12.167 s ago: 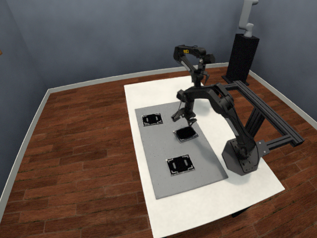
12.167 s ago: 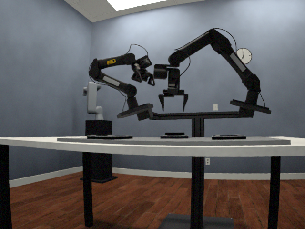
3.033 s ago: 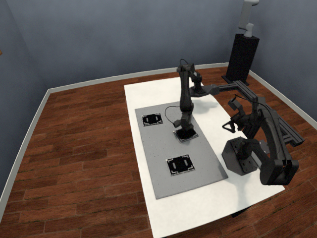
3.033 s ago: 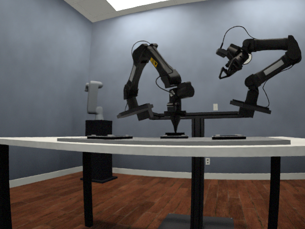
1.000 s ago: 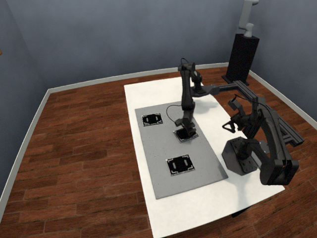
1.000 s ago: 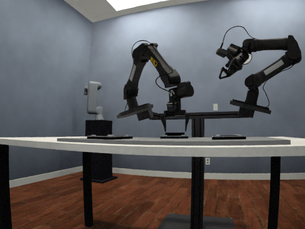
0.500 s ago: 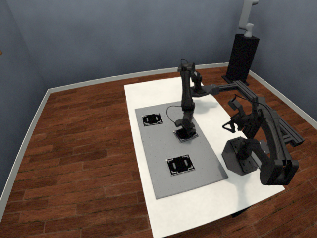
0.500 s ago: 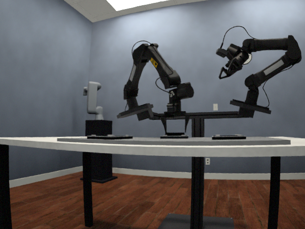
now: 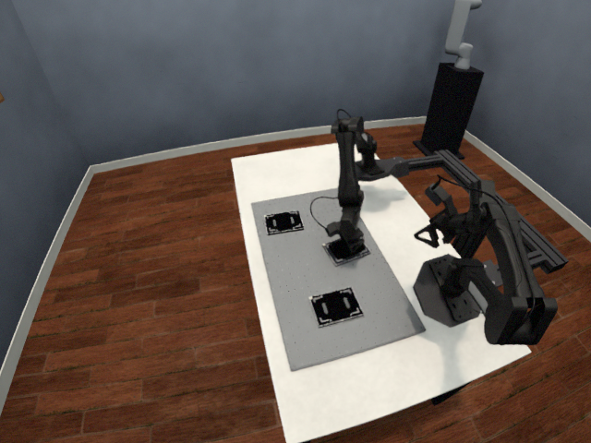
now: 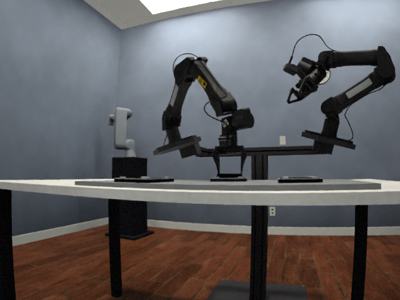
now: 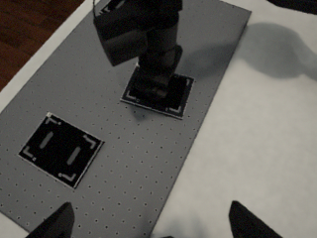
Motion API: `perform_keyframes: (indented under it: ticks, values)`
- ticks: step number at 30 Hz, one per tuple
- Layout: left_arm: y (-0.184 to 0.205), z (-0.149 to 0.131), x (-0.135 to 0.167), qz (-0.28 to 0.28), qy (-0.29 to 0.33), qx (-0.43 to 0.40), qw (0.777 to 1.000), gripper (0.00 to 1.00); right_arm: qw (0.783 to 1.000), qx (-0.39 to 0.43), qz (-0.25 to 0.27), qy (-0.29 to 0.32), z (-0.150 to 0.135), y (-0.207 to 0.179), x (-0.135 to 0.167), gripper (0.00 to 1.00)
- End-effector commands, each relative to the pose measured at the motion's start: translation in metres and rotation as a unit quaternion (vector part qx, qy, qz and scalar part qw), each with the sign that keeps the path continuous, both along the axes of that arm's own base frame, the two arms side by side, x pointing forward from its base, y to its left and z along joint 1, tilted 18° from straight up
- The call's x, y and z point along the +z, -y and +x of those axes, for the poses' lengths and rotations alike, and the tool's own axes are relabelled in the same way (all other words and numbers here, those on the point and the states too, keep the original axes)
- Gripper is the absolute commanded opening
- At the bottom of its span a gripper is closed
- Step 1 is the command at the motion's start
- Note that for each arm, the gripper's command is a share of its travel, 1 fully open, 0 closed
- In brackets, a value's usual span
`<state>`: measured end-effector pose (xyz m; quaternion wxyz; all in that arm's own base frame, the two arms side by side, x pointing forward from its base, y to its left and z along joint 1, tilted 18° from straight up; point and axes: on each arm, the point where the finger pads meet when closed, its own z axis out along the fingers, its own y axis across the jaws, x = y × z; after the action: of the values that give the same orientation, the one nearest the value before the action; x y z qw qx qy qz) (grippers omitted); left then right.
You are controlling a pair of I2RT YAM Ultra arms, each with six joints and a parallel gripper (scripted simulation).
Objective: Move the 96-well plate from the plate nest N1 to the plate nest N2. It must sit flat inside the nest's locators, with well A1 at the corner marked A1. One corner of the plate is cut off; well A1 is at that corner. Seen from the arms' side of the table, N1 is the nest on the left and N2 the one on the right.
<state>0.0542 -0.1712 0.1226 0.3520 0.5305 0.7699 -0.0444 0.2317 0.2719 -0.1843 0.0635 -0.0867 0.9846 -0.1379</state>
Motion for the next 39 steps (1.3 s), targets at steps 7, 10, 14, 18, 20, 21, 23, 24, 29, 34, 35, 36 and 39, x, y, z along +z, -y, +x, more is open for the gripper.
perform_keyframes:
  ticks: [7,10,14,18,20,21,23,24,29,34,35,36,39]
  values:
    - [0.004,0.000,0.008,-0.013,0.002,0.001,1.000,1.00,1.000,0.001,0.005,0.005,0.000,-0.014,0.023,0.76]
    - [0.004,0.000,0.008,-0.013,0.002,0.001,1.000,1.00,1.000,0.001,0.006,0.004,-0.003,-0.018,0.039,0.76]
    - [0.004,0.000,0.008,-0.013,0.002,0.001,1.000,1.00,1.000,0.001,0.006,0.004,-0.004,-0.019,0.042,0.76]
    - [0.012,-0.004,0.013,-0.030,-0.005,-0.006,1.000,1.00,1.000,-0.001,0.001,0.001,-0.006,-0.017,0.044,0.76]
    - [0.018,-0.006,0.013,-0.034,-0.008,-0.009,0.999,1.00,1.000,0.000,0.002,0.003,-0.005,-0.018,0.045,0.76]
    - [0.024,-0.009,0.013,-0.041,-0.015,-0.012,0.999,1.00,1.000,0.005,0.008,0.006,-0.003,-0.021,0.045,0.76]
    - [0.042,-0.014,0.015,-0.060,-0.025,-0.021,0.998,1.00,1.000,0.015,0.001,0.006,0.000,-0.015,0.045,0.76]
    - [0.054,-0.017,0.016,-0.071,-0.029,-0.025,0.997,1.00,1.000,0.021,0.001,0.006,0.003,-0.014,0.046,0.76]
    - [0.119,-0.011,0.016,-0.127,-0.034,-0.036,0.991,1.00,0.999,0.050,-0.006,0.001,0.037,0.018,0.058,0.76]
    - [0.163,0.009,0.036,-0.200,-0.021,-0.043,0.979,1.00,0.998,0.053,-0.017,-0.012,0.081,0.064,0.080,0.76]
    - [0.163,0.009,0.036,-0.200,-0.021,-0.043,0.979,1.00,0.998,0.053,-0.017,-0.012,0.081,0.064,0.080,0.76]
    - [0.163,0.009,0.036,-0.200,-0.021,-0.043,0.979,1.00,0.998,0.053,-0.017,-0.012,0.081,0.064,0.080,0.76]
    - [0.184,0.034,0.046,-0.237,0.000,-0.037,0.971,1.00,0.999,0.048,-0.011,-0.013,0.106,0.082,0.091,0.76]
